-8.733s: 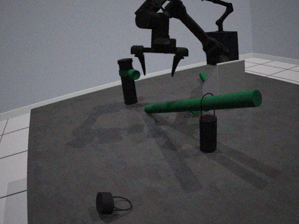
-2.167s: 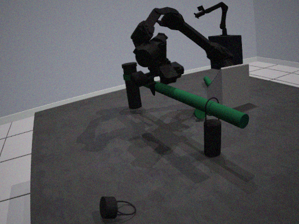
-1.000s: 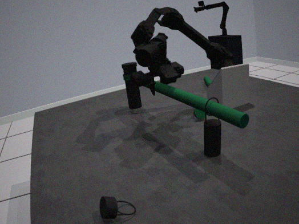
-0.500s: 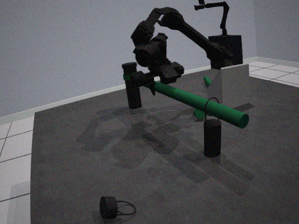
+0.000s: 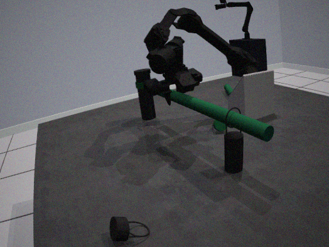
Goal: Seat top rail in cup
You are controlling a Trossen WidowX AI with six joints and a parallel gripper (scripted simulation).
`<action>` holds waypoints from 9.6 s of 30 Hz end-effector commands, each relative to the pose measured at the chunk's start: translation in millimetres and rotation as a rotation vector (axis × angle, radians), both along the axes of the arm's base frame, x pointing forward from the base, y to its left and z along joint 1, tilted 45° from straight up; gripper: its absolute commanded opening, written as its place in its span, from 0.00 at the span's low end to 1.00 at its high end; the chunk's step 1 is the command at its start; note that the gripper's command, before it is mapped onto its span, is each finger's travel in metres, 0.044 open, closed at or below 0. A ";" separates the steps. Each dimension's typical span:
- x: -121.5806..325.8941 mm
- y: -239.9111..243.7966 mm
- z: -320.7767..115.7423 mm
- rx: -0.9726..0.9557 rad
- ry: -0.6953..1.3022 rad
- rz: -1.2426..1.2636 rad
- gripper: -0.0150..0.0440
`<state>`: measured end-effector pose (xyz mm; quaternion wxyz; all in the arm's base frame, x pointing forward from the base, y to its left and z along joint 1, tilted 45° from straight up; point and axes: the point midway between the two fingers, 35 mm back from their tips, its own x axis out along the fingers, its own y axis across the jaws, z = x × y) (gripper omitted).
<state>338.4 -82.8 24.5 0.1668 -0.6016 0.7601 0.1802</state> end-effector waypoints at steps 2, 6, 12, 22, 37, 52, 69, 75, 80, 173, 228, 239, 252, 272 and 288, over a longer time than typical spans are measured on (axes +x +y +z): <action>1.2 0.4 2.8 -0.006 -0.001 0.004 0.25; 1.3 0.4 3.1 -0.007 -0.001 0.004 0.25; 1.5 0.4 3.7 -0.008 0.000 0.005 0.25; 1.8 0.4 4.6 -0.008 0.000 0.005 0.25; 0.2 0.0 0.5 0.001 0.003 -0.005 0.25; 1.0 -1.2 3.7 0.001 0.003 -0.005 0.25; 3.9 -1.9 11.2 0.001 0.003 -0.005 0.25; 5.5 -2.0 13.5 0.001 0.003 -0.005 0.25; 7.3 -2.0 14.8 0.001 0.003 -0.005 0.25; 2.2 -0.8 7.6 0.020 0.044 -0.037 0.25; 1.7 0.6 3.7 0.025 0.049 -0.048 0.25; 2.0 0.5 4.7 0.024 0.049 -0.047 0.25; 2.4 0.4 5.9 0.023 0.050 -0.047 0.25; 1.2 -0.5 3.2 0.032 0.052 -0.056 0.25; 3.3 -1.7 10.4 0.032 0.052 -0.056 0.25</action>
